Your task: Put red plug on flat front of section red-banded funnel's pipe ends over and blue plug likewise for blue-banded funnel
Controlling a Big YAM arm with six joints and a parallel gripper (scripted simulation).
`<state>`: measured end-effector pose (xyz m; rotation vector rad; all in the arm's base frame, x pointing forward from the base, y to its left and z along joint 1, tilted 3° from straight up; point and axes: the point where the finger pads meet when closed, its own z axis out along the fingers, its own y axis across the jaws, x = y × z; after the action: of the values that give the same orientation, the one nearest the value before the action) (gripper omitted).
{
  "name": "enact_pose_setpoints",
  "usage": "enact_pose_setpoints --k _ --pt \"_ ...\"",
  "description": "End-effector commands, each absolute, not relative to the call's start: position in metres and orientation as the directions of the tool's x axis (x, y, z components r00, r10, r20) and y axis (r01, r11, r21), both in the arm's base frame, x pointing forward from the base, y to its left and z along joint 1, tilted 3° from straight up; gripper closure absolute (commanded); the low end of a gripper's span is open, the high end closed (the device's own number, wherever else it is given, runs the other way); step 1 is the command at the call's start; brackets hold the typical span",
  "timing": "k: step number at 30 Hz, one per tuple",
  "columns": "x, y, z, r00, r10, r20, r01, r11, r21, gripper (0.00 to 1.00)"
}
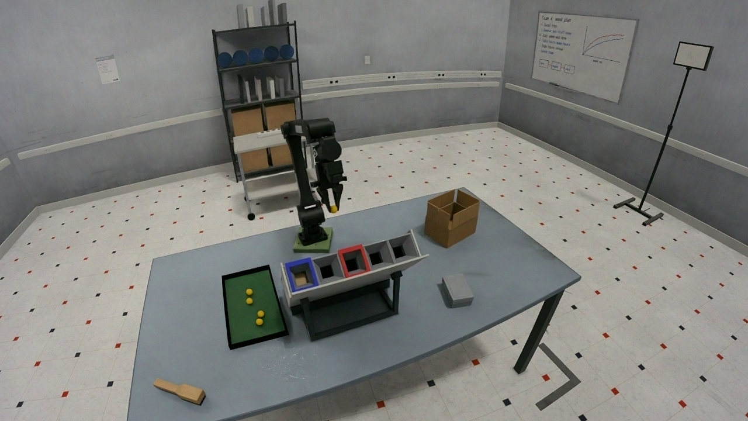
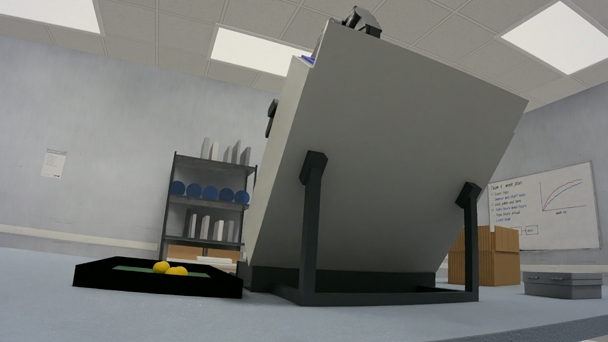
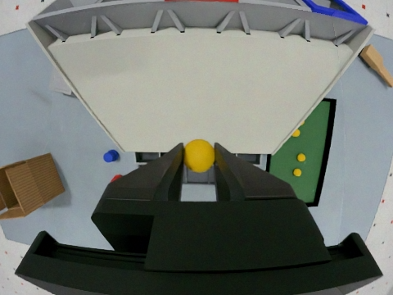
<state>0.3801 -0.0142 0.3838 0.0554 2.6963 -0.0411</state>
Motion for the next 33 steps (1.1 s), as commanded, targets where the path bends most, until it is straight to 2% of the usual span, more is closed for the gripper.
enact_pose_setpoints --k 1,3,18,33 --pt "0.39 -0.016 0.414 -0.878 0.043 -0.476 0.059 0.998 -0.017 1.0" --pt "0.39 -0.016 0.414 -0.878 0.043 -0.476 0.059 0.998 -0.017 1.0" --pt "0.53 -0.024 0.408 -0.894 0.033 -0.447 0.047 0.999 -0.02 1.0" --pt "0.549 -0.024 0.411 -0.879 0.041 -0.474 0.056 0.998 -0.017 1.0"
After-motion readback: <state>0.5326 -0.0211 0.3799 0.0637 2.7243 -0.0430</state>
